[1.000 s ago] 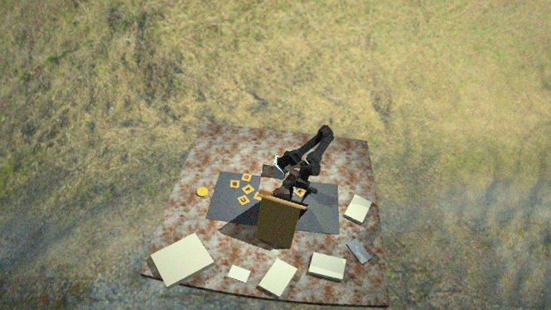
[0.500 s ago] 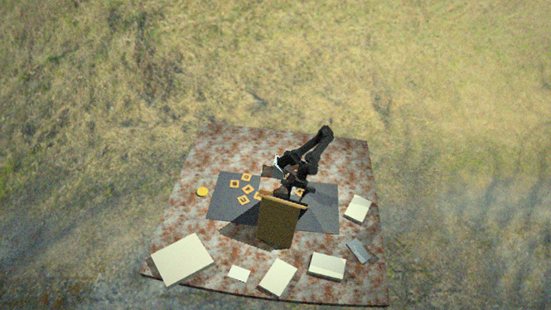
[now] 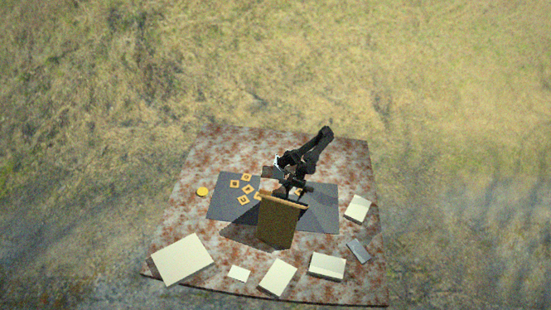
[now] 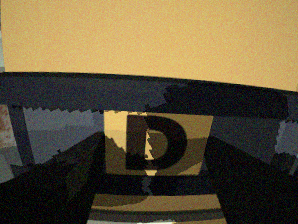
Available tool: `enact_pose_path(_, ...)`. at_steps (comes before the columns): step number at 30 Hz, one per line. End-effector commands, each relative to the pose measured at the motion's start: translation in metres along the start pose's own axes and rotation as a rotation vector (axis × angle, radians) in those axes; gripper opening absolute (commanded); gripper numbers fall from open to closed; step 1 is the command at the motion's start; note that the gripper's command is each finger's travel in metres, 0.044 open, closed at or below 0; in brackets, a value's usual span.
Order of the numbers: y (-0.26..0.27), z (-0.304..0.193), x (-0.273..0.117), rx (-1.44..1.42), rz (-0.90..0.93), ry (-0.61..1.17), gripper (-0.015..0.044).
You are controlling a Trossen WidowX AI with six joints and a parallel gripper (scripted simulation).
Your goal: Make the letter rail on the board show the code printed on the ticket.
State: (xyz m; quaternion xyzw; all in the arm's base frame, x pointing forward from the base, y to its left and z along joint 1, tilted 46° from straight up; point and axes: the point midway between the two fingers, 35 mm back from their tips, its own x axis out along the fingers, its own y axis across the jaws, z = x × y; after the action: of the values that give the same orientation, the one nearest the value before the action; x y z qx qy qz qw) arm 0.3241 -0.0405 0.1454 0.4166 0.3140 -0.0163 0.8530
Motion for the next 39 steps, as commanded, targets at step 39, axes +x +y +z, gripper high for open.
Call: enact_pose_path(39, -0.031, -0.001, 0.000, -0.002, -0.001, 0.003, 0.0000)
